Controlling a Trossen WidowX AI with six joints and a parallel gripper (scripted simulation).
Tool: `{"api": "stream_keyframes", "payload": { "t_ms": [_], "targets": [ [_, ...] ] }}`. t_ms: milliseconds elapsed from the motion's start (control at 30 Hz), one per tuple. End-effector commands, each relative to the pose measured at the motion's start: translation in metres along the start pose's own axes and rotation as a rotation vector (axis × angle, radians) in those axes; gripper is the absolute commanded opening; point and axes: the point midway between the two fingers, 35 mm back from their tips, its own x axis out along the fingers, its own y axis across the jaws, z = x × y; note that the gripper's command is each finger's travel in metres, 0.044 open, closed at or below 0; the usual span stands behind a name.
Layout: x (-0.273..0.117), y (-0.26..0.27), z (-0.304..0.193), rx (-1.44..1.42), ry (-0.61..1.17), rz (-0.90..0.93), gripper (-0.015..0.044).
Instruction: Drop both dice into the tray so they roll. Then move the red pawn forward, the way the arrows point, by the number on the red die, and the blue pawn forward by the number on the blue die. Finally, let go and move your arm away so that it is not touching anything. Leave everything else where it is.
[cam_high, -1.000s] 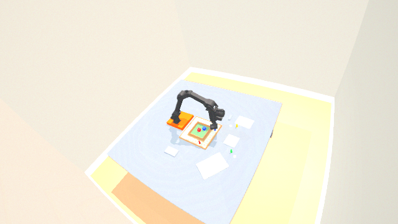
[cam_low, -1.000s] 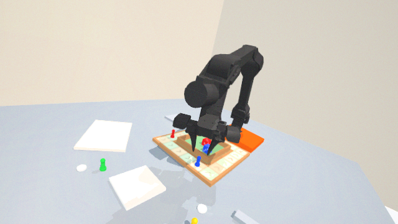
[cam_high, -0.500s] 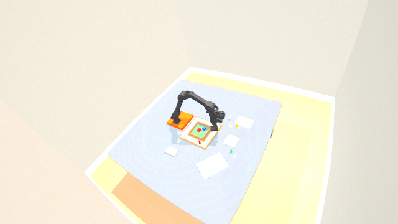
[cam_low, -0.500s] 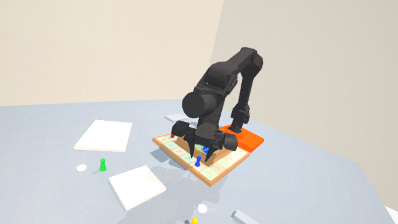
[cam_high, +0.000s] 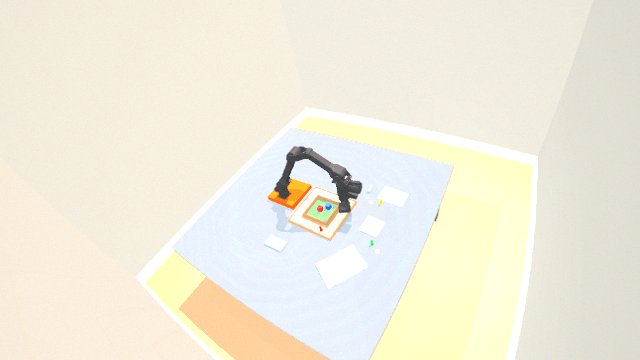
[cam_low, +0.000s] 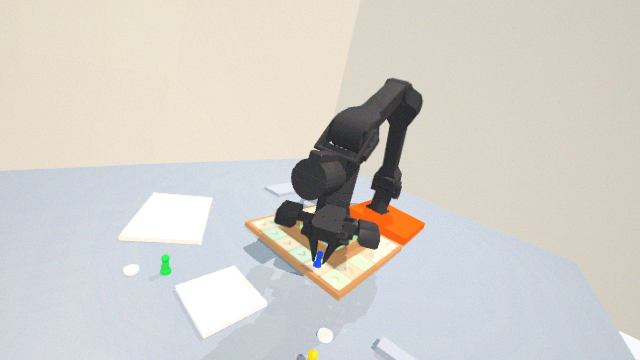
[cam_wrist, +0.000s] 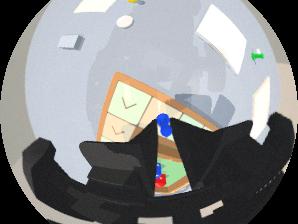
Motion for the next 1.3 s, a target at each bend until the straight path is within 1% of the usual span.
{"api": "stream_keyframes", "payload": {
  "t_ms": [0,200,300,667,1033,1267],
  "targets": [
    [0.001,0.000,-0.001,0.004,0.003,-0.002,0.0042],
    [0.001,0.000,-0.001,0.004,0.003,-0.002,0.0000],
    [-0.006,-0.001,0.001,0.004,0.002,-0.002,0.0000],
    [-0.064,-0.004,0.005,0.004,0.002,-0.002,0.0000],
    [-0.122,-0.001,-0.002,0.004,0.003,-0.003,0.0000],
    [-0.124,0.007,-0.005,0.004,0.003,-0.002,0.0000]
  ]
}}
